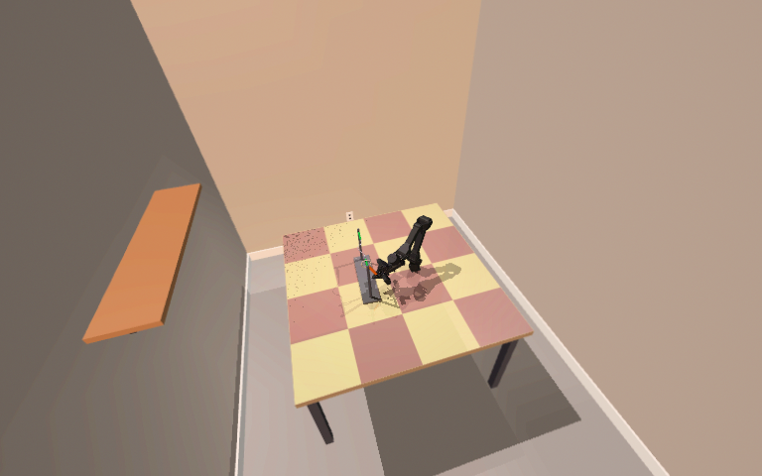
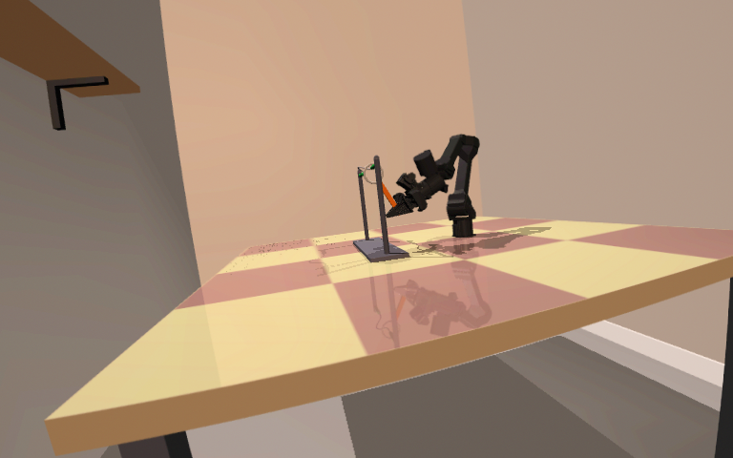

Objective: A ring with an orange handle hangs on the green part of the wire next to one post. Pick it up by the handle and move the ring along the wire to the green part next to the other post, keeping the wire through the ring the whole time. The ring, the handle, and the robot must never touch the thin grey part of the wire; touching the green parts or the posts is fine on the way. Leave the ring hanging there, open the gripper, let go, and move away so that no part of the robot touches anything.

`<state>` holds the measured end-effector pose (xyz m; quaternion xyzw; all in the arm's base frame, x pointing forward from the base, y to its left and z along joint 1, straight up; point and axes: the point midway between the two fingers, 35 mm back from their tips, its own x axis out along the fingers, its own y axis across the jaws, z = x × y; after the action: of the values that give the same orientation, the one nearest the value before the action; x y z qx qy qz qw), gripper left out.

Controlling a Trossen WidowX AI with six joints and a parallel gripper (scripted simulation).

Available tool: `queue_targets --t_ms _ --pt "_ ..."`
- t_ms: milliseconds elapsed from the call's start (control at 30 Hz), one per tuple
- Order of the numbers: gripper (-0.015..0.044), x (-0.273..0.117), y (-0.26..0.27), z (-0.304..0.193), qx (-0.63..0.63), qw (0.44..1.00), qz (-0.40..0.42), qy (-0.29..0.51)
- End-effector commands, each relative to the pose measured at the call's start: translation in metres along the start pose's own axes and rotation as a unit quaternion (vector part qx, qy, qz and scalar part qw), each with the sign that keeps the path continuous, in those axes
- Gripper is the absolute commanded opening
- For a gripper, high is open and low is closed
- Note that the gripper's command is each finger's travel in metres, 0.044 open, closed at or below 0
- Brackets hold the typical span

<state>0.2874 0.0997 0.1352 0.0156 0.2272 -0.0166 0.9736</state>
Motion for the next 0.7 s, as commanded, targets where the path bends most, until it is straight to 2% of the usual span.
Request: queue_targets --t_ms 0,300,667 --pt "-0.0071 0.000 0.000 0.000 0.000 1.000 0.000 0.000" --pt "0.0160 -0.002 0.000 0.000 0.000 1.000 0.000 0.000" --pt "0.0160 -0.033 0.002 -0.001 0.001 1.000 -0.001 0.003"
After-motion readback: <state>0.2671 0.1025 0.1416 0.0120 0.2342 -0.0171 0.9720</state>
